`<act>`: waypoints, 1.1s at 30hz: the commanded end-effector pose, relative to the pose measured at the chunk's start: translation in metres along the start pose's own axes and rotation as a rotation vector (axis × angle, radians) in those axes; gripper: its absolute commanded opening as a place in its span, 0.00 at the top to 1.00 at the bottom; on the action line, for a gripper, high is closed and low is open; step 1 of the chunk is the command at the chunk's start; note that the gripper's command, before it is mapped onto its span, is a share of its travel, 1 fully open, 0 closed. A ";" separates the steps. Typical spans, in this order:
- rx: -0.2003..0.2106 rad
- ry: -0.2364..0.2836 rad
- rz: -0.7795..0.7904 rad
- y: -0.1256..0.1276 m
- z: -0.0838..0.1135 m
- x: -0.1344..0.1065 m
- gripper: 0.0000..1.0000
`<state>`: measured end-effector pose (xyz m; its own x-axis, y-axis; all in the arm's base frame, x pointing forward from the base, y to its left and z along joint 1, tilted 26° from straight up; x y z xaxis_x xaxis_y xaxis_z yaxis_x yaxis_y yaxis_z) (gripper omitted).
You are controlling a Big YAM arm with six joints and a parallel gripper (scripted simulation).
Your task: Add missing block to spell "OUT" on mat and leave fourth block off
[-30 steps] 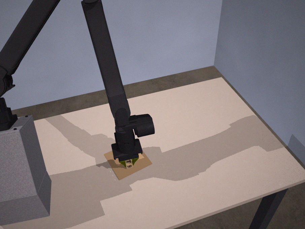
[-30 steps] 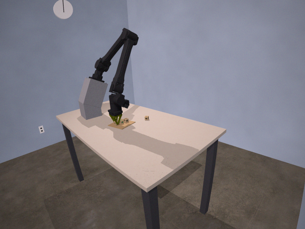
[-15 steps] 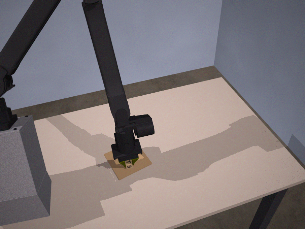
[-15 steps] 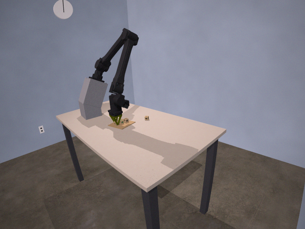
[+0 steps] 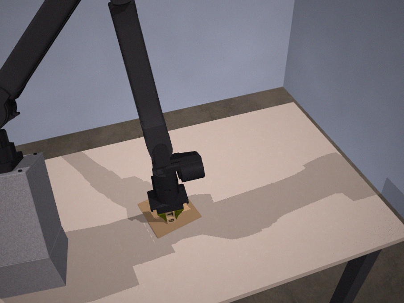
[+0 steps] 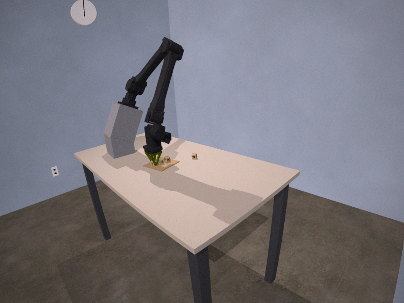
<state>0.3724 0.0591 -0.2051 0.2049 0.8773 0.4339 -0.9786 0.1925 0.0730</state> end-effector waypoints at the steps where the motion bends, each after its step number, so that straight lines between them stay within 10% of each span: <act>1: -0.002 -0.001 0.014 -0.002 -0.005 0.007 0.79; 33: -0.002 -0.001 0.015 -0.002 -0.005 0.007 0.54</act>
<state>0.3723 0.0591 -0.2051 0.2051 0.8773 0.4339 -0.9785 0.1926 0.0732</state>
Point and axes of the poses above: the point where the finger pads meet when closed, its own z axis back along the fingers, its own y axis across the jaws, x = y × z, the point moved 5 cm from there along z, back along the fingers, and after that the axes turned 12 degrees about -z, right-handed, at the moved point
